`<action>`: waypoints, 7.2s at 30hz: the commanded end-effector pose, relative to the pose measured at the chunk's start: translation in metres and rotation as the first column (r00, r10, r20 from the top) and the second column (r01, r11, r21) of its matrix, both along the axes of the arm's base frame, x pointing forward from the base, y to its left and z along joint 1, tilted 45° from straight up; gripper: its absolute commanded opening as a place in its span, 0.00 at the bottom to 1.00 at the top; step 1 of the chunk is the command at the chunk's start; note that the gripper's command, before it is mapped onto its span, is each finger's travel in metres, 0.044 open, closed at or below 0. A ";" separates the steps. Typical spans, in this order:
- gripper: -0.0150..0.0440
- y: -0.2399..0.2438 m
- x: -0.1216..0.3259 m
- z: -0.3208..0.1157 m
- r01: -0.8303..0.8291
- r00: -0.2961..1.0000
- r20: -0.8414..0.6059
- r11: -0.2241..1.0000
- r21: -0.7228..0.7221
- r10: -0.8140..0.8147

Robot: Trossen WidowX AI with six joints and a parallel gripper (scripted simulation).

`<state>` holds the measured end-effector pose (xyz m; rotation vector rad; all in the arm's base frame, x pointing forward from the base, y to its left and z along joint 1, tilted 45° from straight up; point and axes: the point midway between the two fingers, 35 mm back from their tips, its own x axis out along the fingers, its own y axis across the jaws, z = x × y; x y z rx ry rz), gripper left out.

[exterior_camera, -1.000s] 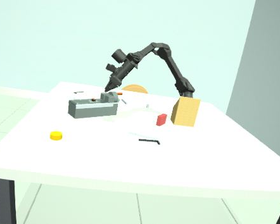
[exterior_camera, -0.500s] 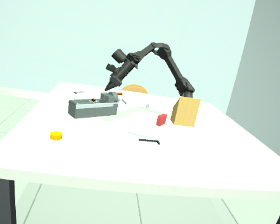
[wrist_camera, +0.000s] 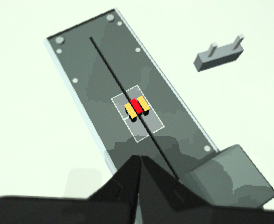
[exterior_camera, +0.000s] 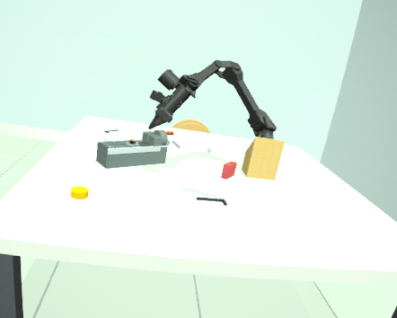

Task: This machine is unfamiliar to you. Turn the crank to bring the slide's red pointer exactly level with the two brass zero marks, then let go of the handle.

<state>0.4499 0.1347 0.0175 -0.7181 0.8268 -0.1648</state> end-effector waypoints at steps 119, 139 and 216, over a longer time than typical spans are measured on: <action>0.43 0.000 0.000 0.000 -0.001 1.000 0.000 1.000 0.001 0.001; 0.73 0.000 0.000 0.000 -0.001 1.000 0.000 1.000 0.001 0.001; 0.25 0.001 0.000 0.000 -0.001 1.000 -0.001 1.000 0.002 0.001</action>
